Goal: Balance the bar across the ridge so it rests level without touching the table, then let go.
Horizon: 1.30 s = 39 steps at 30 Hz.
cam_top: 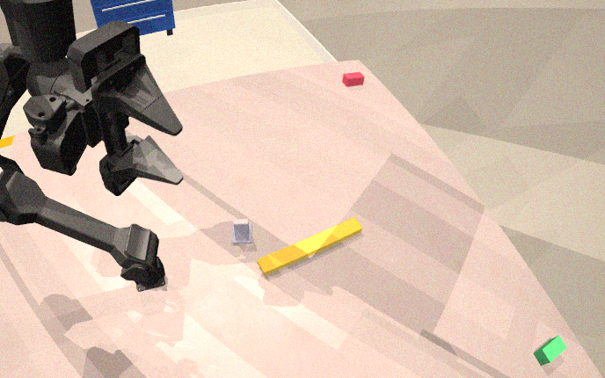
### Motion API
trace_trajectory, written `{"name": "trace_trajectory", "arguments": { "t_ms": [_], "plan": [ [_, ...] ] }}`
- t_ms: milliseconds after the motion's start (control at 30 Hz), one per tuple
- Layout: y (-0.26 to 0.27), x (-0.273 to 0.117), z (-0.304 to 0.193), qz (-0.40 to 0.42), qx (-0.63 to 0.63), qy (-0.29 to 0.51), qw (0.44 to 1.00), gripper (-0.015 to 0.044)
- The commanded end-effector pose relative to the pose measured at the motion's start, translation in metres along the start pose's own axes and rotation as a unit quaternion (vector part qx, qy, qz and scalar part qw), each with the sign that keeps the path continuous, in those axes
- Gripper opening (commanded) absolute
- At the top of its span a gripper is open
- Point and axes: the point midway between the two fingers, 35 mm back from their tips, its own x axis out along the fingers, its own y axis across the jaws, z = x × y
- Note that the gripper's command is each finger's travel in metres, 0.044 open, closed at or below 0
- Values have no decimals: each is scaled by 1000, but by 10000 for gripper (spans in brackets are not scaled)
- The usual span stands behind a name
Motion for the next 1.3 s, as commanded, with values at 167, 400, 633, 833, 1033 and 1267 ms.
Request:
{"name": "trace_trajectory", "arguments": {
  "t_ms": [167,400,633,833,1033,1267],
  "plan": [
    [-15,40,-28,-63,-126,22,990,315],
    [-27,64,-52,-105,-224,59,967,315],
    [-42,87,-77,-140,-316,103,933,315],
    [-58,105,-98,-167,-389,144,895,315],
    [-80,123,-117,-197,-445,184,854,315],
    [-104,139,-139,-222,-510,236,797,315]
  ]
}}
